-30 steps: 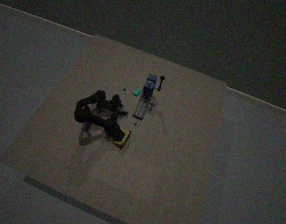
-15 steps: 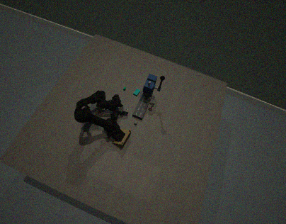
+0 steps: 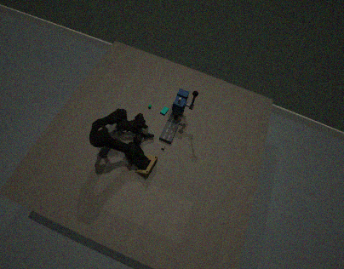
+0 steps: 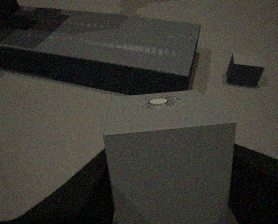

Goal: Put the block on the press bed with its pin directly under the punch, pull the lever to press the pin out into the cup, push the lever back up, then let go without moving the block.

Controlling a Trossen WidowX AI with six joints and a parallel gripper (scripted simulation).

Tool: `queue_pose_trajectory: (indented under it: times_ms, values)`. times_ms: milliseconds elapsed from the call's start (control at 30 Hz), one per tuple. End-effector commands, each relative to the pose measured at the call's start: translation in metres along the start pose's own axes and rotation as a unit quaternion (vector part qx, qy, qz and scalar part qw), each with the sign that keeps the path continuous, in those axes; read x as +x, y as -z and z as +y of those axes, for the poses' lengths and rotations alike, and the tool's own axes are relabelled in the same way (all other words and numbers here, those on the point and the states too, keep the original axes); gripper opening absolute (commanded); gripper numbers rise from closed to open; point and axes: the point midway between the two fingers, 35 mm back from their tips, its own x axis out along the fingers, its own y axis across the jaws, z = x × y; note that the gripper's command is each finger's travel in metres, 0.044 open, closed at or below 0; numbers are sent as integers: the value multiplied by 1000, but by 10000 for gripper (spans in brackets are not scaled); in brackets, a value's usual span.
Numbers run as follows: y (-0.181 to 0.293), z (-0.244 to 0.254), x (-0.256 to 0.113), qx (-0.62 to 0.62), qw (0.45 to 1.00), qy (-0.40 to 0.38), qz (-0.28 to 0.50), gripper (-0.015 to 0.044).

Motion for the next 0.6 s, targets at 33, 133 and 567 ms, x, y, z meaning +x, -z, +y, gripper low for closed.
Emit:
queue_pose_trajectory:
  times_ms: [33,133,567]
  values:
    - [-2,0,0,3,1000,-1,-5,236]
    - [-2,0,0,3,1000,-1,-5,315]
    - [-2,0,0,3,1000,-1,-5,440]
